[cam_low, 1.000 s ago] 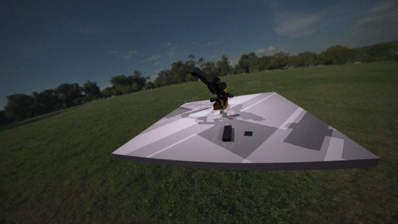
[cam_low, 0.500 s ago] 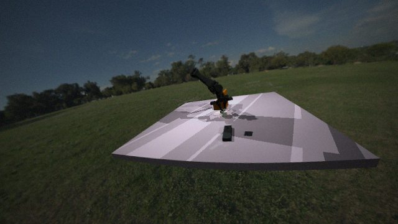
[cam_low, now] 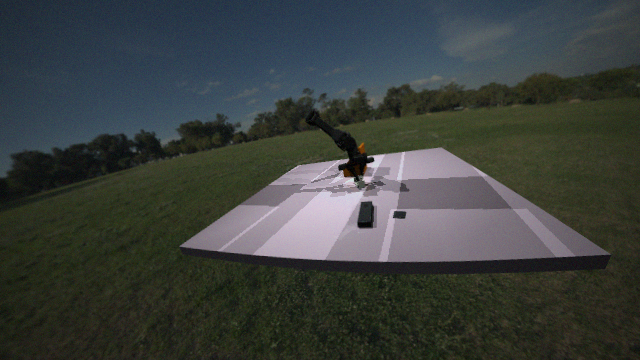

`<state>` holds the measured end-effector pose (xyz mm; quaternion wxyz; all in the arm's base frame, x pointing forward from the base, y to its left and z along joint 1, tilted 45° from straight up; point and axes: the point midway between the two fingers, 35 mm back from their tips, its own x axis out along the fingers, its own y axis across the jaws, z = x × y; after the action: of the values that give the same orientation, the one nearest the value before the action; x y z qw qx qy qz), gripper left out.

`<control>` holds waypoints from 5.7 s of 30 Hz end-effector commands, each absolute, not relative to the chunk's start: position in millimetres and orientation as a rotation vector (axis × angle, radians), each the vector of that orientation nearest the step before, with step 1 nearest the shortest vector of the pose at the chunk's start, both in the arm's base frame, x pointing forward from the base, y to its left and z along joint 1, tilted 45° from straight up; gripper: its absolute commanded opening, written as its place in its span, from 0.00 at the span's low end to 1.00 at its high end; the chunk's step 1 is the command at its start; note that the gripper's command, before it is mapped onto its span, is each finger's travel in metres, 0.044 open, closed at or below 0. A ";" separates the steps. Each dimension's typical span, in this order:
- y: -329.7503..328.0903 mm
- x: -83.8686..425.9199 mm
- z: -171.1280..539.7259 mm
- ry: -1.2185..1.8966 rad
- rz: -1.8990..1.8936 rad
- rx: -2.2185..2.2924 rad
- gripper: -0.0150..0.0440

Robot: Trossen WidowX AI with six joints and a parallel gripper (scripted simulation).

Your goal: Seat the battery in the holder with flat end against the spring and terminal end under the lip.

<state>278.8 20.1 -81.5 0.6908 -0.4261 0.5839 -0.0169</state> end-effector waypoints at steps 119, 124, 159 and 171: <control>-1.2 264.8 -98.6 1.456 -0.067 -0.904 0.40; -1.9 265.3 -98.3 1.483 -0.080 -0.904 0.40; -4.6 271.4 -94.5 1.638 -0.144 -0.896 0.40; -1.4 279.3 -96.6 1.644 -0.145 -0.893 0.40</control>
<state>278.4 -0.8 -95.9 0.5953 -0.3827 0.7040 -0.0599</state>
